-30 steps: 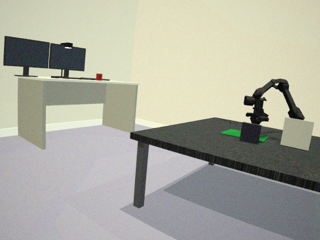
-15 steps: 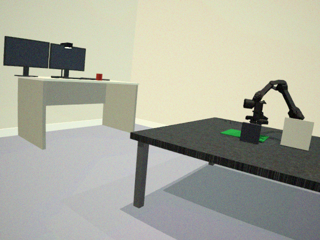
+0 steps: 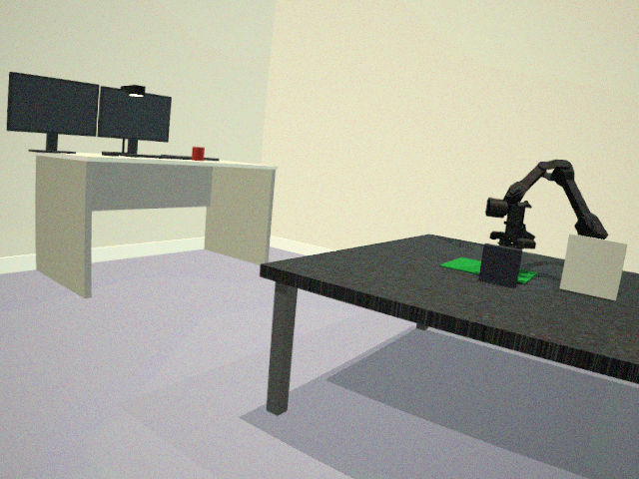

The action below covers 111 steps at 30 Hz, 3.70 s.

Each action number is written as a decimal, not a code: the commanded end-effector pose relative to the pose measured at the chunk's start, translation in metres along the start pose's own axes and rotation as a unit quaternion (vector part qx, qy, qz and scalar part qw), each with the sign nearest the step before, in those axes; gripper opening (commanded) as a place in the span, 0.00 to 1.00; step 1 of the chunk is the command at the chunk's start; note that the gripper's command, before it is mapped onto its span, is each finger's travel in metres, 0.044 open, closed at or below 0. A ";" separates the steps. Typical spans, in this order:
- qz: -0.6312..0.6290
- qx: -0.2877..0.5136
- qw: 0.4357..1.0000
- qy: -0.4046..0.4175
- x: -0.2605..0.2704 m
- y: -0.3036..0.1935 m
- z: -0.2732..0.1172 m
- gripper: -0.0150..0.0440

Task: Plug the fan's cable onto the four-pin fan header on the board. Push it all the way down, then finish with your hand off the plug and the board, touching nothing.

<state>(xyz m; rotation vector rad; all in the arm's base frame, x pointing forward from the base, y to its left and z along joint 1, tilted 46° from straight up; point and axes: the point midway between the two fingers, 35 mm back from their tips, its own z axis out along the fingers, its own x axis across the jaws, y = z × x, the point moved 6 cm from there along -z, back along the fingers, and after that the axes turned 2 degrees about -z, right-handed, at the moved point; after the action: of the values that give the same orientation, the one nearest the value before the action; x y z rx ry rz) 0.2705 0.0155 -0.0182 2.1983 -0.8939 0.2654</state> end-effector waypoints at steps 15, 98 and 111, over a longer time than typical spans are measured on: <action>-0.001 0.000 1.000 0.003 0.002 -0.001 0.001 0.25; -0.001 0.003 1.000 0.002 0.000 0.000 0.021 0.52; -0.002 0.000 1.000 0.002 -0.001 -0.001 -0.034 0.69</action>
<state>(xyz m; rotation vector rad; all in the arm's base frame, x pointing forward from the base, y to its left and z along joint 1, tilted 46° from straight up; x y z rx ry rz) 0.2693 0.0271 -0.0104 2.1949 -0.8697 0.2531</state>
